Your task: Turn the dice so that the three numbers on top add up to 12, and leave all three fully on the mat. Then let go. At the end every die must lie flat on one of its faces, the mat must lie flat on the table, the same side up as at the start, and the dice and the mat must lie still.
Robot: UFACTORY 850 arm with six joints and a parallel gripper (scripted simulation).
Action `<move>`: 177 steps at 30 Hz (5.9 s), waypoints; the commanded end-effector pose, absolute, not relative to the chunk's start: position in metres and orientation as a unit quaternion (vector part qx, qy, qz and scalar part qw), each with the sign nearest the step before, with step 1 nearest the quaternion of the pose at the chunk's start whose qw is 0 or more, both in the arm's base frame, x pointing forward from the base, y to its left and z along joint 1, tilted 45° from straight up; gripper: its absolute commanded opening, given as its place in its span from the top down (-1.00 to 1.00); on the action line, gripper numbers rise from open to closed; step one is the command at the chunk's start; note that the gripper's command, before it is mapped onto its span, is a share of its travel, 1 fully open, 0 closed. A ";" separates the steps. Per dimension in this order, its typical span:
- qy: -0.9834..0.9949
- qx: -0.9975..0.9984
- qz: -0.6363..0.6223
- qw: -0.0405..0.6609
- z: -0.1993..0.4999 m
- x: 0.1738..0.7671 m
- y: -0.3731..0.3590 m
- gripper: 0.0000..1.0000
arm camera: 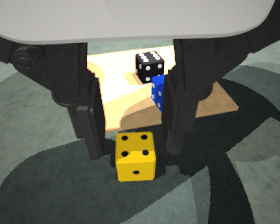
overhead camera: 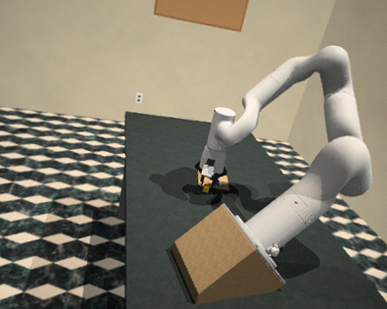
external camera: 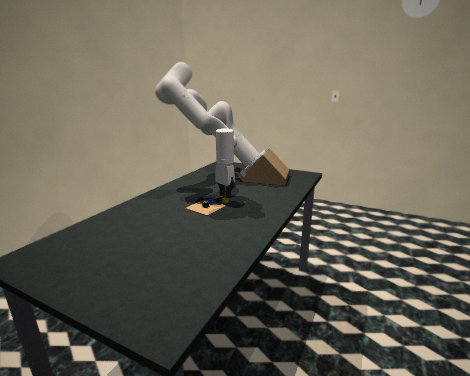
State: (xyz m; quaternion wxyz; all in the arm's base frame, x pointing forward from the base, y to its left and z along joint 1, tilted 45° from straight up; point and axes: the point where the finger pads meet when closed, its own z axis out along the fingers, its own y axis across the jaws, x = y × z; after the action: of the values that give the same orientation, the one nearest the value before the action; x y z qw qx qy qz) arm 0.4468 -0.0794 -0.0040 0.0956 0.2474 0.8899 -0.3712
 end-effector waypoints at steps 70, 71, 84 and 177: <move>0.890 0.247 -0.371 0.096 -0.024 0.447 -0.100 0.17; 0.890 0.247 -0.371 0.096 -0.024 0.447 -0.100 0.58; 0.890 0.247 -0.371 0.096 -0.024 0.447 -0.100 0.58; 0.917 0.110 -0.381 0.039 0.108 0.581 -0.088 0.58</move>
State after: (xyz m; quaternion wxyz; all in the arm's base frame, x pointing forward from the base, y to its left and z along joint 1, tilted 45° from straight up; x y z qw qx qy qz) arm 0.5805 -0.0881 0.1080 0.0388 0.1105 0.9170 -0.3812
